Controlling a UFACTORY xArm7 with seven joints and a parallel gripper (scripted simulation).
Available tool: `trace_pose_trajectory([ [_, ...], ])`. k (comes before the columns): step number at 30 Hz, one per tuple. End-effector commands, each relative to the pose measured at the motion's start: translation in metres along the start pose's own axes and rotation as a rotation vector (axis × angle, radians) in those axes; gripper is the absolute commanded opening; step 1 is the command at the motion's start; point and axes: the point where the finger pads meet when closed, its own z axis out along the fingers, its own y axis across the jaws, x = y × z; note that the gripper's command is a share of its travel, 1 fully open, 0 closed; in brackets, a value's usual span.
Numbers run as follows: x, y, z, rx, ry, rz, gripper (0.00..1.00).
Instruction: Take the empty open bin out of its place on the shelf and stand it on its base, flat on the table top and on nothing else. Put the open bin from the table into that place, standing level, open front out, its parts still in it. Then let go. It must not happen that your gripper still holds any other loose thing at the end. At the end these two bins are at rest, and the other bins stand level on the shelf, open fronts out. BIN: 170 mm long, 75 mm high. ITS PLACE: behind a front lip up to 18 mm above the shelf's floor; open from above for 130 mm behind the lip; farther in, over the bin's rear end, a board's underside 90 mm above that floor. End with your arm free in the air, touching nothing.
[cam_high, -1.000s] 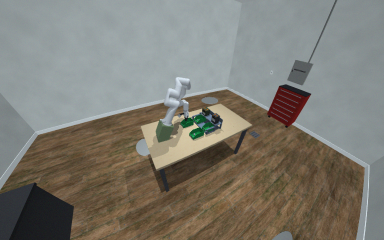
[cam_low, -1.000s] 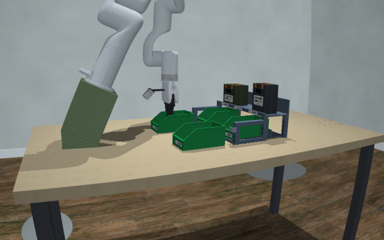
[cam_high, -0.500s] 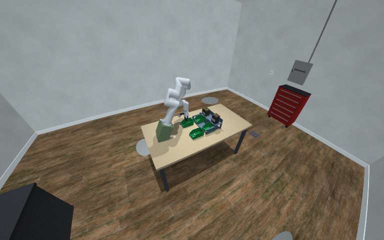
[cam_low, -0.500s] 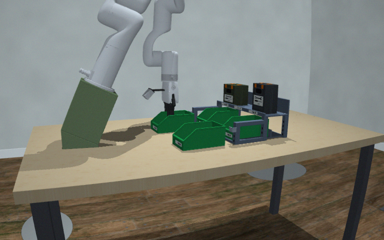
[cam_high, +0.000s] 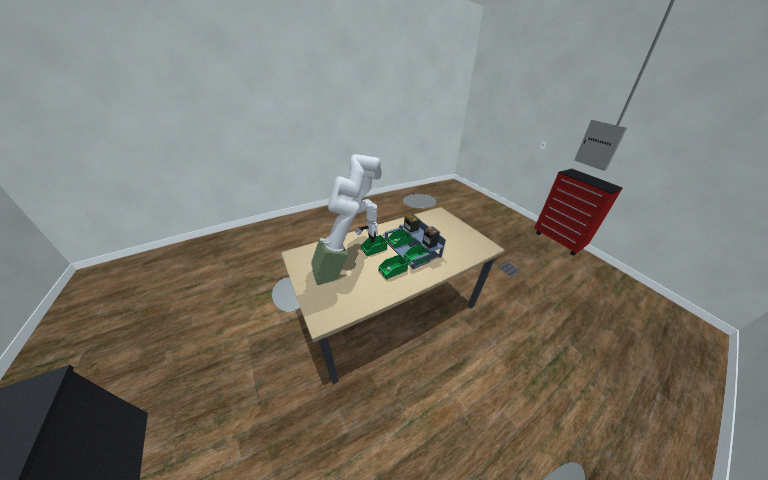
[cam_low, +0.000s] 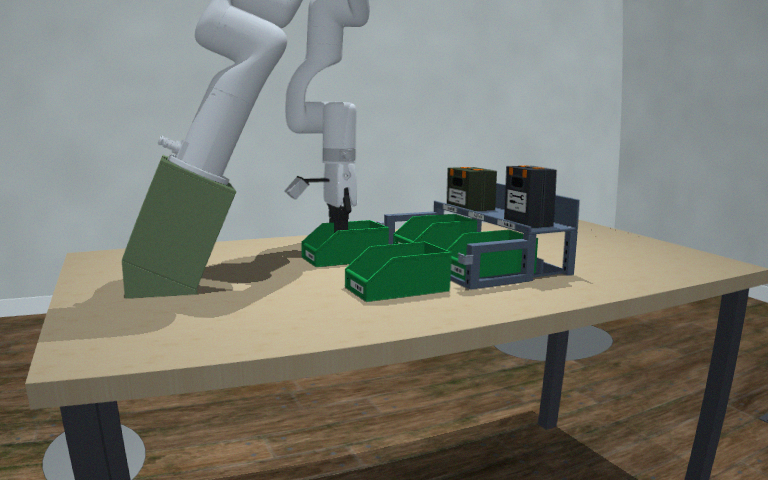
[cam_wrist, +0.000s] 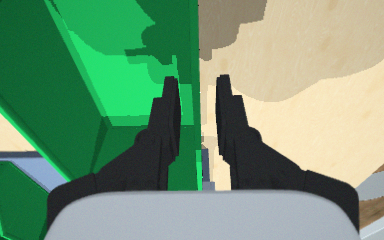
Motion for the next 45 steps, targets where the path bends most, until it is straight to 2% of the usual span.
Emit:
trace_pose_trajectory([
  [1, -0.001, 0.001, 0.000, -0.001, -0.001, 0.000, 0.26],
  [16, -0.001, 0.001, -0.003, -0.001, -0.001, 0.000, 0.26],
  [45, -0.001, 0.000, -0.026, -0.001, -0.001, 0.000, 0.26],
])
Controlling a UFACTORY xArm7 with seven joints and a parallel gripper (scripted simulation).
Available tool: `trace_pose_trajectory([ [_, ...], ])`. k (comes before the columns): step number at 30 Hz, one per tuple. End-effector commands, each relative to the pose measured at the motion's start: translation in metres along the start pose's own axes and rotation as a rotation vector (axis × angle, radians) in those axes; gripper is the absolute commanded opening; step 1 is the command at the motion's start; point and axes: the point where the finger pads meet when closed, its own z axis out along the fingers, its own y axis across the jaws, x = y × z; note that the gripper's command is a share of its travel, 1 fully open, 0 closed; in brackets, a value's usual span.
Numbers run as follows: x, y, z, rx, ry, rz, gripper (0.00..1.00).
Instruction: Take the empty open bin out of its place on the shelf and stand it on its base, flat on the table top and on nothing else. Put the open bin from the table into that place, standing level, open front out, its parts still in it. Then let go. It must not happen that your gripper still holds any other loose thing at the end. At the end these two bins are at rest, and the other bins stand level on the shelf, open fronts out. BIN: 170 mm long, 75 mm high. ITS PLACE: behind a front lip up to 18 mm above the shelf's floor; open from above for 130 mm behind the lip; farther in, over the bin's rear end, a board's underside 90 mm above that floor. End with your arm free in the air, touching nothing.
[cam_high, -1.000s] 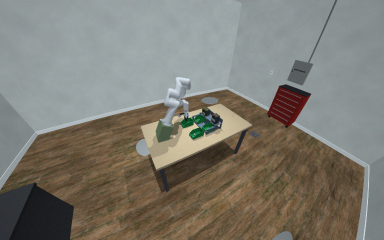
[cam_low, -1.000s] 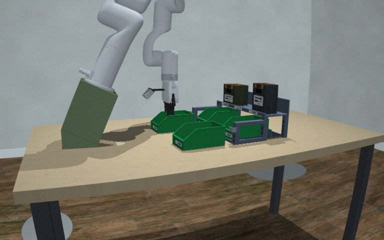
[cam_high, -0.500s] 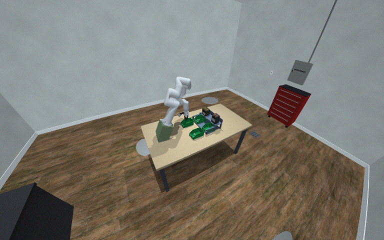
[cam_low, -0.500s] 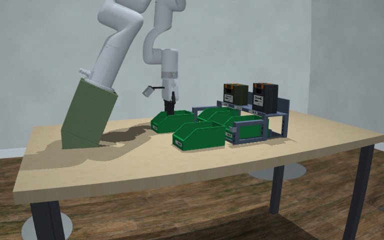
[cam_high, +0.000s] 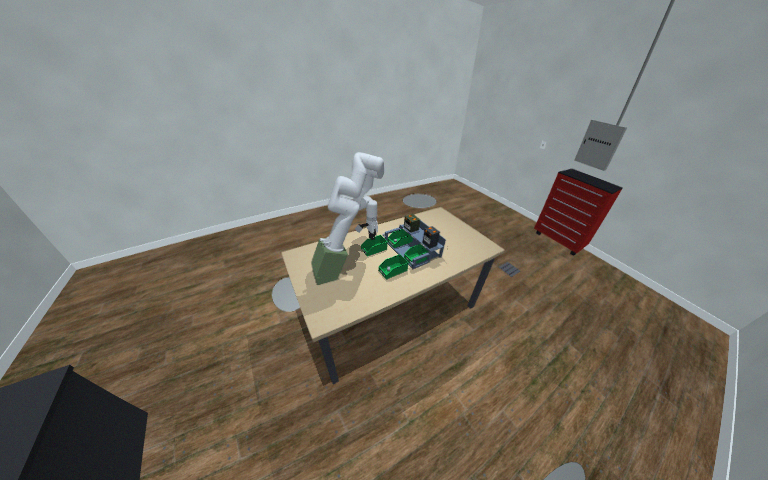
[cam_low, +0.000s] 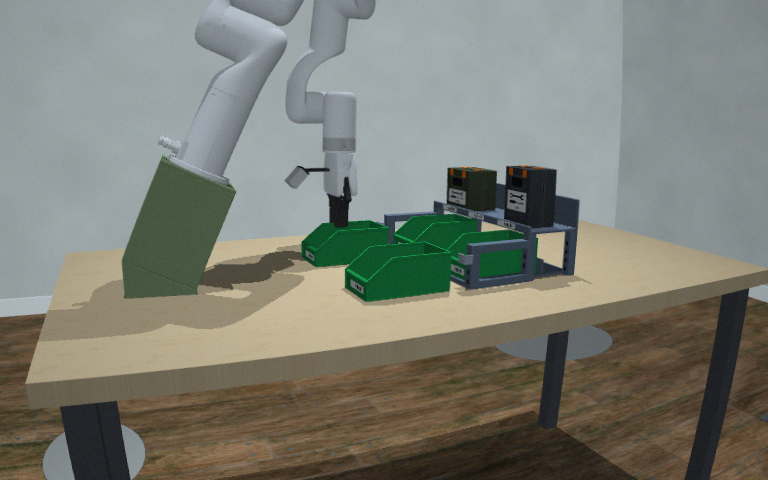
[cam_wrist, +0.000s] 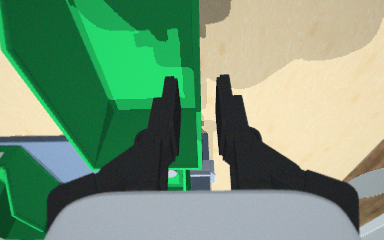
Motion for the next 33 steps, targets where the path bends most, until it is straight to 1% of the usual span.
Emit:
trace_pose_trajectory([
  [1, -0.001, 0.001, -0.002, -0.001, 0.000, 0.000, 0.26],
  [16, 0.000, 0.001, -0.011, -0.002, 0.000, 0.000, 0.26],
  [30, 0.000, 0.001, -0.038, -0.002, 0.000, 0.000, 0.26],
  [33, 0.000, 0.001, -0.040, -0.002, 0.000, 0.000, 0.26],
])
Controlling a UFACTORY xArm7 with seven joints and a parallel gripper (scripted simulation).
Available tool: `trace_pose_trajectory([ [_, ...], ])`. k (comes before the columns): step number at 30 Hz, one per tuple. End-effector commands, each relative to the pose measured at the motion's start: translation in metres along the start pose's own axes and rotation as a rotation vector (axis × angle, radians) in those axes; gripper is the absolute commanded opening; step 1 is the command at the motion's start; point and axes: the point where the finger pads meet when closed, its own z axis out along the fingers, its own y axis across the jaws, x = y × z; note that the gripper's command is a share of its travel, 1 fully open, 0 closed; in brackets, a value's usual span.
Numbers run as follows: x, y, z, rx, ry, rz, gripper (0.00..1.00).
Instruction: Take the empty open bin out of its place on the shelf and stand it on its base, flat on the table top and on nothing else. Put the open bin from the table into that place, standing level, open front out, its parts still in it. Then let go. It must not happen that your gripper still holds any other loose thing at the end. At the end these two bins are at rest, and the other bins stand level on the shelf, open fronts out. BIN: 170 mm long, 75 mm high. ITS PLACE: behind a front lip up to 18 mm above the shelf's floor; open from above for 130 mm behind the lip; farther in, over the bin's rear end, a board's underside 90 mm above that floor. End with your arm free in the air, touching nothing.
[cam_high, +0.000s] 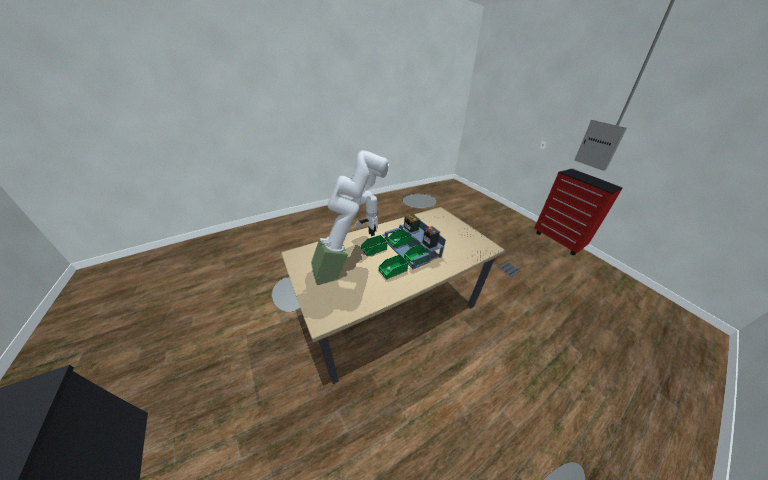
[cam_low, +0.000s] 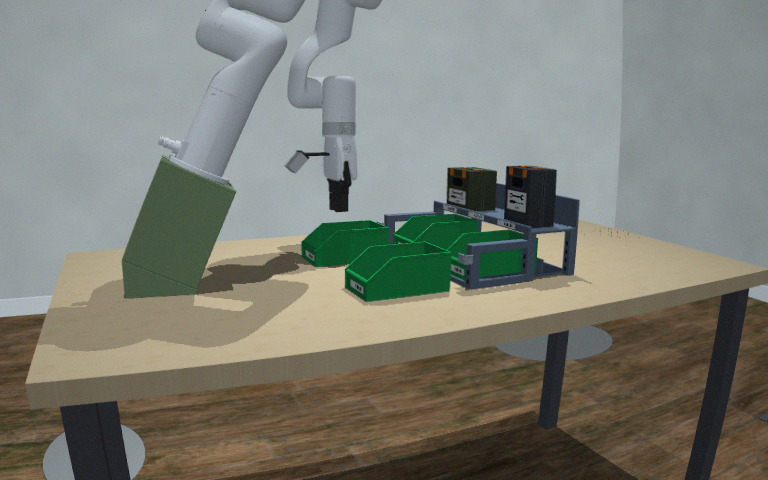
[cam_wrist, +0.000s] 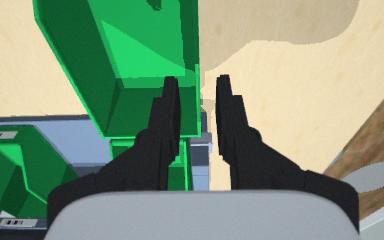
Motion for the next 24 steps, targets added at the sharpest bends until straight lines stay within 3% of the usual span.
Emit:
trace_pose_trajectory([
  [1, 0.000, 0.001, -0.006, 0.001, 0.008, -0.001, 0.26],
  [24, -0.001, 0.001, -0.039, 0.001, 0.008, -0.001, 0.26],
])
